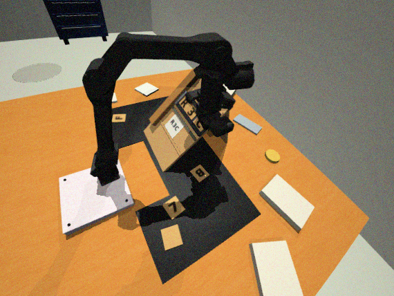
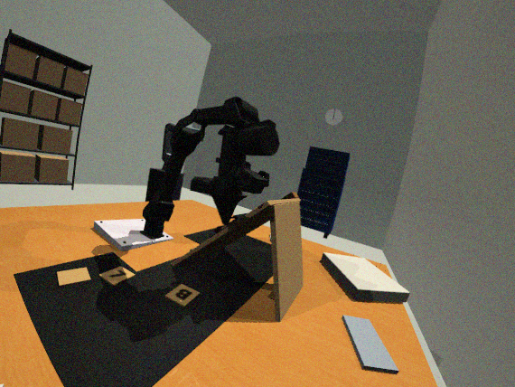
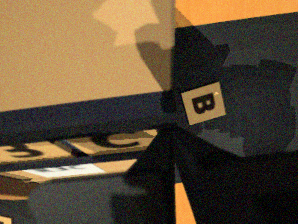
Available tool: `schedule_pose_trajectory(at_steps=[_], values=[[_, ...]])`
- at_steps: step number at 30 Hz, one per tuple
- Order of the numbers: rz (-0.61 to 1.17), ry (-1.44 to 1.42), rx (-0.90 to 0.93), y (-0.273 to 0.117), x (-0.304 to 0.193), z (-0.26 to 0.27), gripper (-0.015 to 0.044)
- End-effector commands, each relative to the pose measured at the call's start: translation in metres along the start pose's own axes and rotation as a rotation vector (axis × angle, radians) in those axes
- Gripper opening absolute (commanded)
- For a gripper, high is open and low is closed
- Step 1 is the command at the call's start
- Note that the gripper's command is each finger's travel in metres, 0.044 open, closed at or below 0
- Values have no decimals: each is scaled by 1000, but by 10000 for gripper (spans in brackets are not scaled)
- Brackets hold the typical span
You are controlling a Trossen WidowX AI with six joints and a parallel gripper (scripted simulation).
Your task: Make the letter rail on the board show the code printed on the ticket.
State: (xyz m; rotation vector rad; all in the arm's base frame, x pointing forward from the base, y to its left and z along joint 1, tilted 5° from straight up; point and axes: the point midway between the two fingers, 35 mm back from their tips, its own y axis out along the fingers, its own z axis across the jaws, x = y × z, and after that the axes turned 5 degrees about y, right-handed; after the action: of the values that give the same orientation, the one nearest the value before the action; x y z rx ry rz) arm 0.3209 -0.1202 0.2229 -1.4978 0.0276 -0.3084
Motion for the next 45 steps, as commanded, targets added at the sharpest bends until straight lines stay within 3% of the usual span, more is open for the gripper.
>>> schedule_pose_trajectory(at_steps=[1, 45], values=[[0, 3, -5, -1, -1, 1, 0], [0, 4, -4, -1, -2, 14, 0]])
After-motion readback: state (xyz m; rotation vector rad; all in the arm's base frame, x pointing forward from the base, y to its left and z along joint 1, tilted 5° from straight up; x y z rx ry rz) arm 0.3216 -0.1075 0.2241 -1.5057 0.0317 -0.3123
